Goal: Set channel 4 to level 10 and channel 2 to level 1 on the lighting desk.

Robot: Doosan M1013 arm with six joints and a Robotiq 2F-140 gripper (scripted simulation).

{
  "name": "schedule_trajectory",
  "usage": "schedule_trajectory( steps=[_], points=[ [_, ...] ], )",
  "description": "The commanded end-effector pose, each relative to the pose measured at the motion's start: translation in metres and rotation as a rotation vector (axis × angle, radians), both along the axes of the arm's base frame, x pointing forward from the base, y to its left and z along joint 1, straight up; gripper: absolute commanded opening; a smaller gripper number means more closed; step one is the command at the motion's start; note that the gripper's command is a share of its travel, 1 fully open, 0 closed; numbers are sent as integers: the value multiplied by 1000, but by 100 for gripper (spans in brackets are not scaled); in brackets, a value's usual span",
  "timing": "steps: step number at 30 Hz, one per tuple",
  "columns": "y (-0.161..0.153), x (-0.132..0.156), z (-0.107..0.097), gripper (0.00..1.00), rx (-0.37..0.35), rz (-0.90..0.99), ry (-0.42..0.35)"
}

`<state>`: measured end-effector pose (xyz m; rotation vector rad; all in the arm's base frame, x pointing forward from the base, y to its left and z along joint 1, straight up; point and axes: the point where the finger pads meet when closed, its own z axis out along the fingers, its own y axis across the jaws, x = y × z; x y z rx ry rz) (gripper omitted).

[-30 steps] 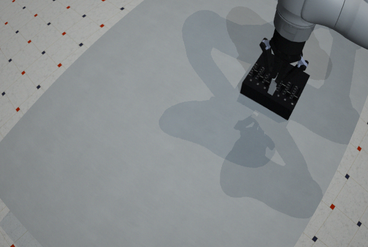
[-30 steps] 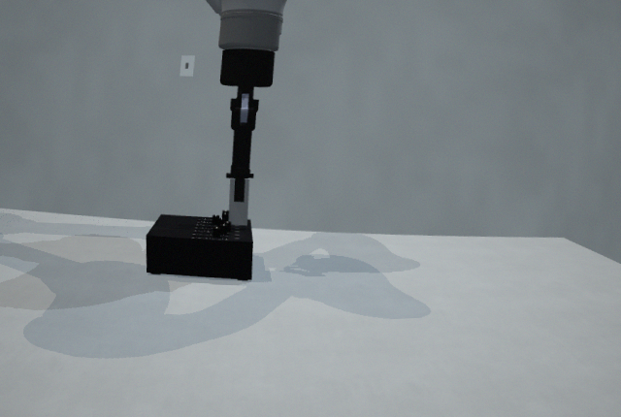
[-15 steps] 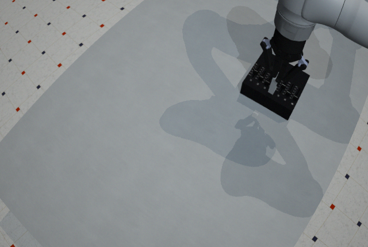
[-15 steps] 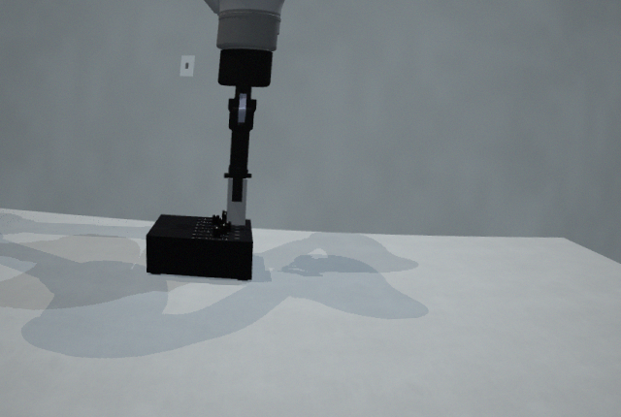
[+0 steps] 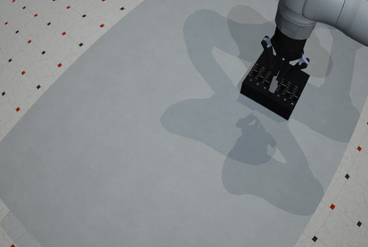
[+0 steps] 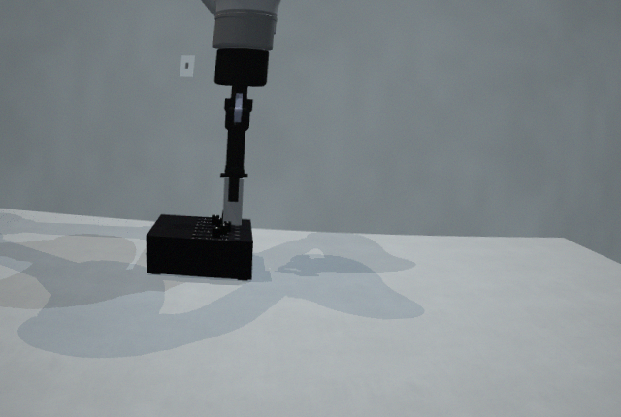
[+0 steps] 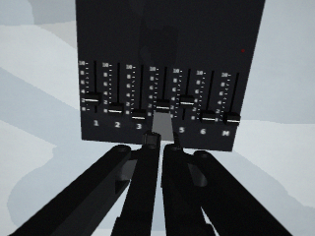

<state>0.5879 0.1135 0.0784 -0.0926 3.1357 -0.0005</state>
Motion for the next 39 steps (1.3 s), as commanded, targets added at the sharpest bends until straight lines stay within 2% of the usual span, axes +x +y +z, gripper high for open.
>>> schedule_trajectory(
  steps=[1,39],
  points=[
    [0,-2,0,10,0,0,0],
    [-1,-21,0,10,0,0,0]
  ],
)
